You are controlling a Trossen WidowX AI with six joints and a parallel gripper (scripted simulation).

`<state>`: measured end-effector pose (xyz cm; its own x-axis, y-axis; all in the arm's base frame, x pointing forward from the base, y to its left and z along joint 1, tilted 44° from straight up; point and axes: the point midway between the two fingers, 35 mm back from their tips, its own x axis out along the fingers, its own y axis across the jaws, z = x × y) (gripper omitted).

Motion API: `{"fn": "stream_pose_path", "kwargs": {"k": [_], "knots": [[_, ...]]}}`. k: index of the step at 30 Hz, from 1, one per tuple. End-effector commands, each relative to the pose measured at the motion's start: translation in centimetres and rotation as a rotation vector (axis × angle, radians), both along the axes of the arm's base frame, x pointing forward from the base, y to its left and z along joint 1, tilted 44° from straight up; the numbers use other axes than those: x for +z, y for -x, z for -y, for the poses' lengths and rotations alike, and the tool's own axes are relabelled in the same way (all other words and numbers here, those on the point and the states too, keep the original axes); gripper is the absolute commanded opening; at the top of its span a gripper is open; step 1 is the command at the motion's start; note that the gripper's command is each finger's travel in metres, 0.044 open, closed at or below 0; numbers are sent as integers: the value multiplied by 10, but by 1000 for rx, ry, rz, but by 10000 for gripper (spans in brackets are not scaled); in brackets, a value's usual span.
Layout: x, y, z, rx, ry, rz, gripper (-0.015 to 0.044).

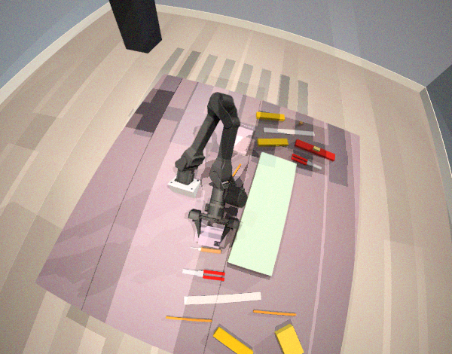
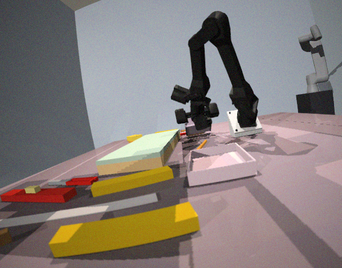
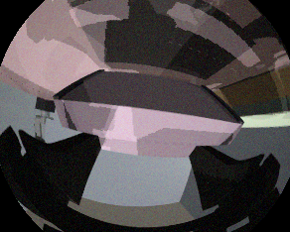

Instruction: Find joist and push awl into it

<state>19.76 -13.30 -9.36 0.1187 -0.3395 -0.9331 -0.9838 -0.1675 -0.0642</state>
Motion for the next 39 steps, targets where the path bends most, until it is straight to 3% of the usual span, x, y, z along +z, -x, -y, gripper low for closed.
{"fn": "stream_pose_path", "kwargs": {"k": [1, 7, 22, 39], "knots": [[-1, 0, 1, -1, 9, 0, 0], [-3, -1, -2, 3, 4, 2, 0], [-5, -2, -10, 13, -1, 0, 379], [-4, -2, -12, 13, -1, 0, 379]]}}
